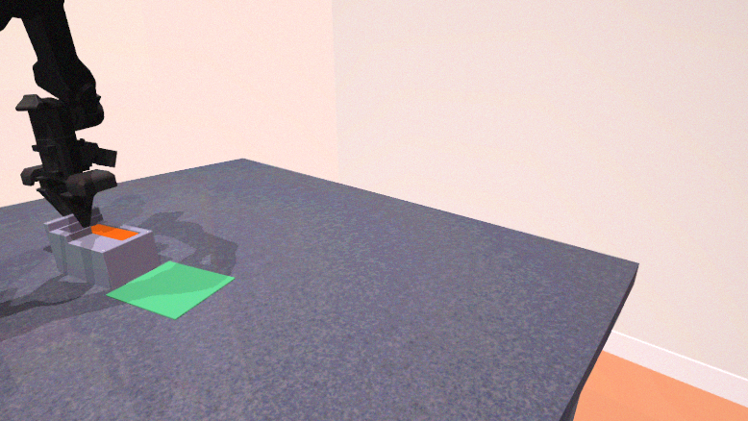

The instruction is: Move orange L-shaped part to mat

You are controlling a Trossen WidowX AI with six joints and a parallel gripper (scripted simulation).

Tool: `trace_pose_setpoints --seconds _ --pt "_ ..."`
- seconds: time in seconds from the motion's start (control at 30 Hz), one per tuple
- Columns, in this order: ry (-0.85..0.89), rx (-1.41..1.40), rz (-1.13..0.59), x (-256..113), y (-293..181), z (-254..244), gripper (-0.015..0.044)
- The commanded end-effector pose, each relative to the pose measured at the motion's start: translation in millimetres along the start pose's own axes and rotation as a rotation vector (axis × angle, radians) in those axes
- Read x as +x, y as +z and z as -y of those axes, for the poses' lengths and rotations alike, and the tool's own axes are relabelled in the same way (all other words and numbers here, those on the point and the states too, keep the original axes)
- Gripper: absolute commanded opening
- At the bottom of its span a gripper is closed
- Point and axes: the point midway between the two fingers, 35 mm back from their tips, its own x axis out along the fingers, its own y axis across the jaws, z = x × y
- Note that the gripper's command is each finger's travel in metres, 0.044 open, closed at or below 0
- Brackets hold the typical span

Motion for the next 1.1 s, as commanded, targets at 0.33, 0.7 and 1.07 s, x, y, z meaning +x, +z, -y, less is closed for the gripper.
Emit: trace_pose_setpoints --seconds 0.33,0.7,1.07 --pt "-0.007 -0.007 -0.005 23.5 -1.7 0.5 0.018" --pt "-0.008 -0.007 -0.005 33.5 -2.4 0.8 0.018" --pt "0.0 -0.002 -0.002 32.1 -1.2 -0.5 0.018"
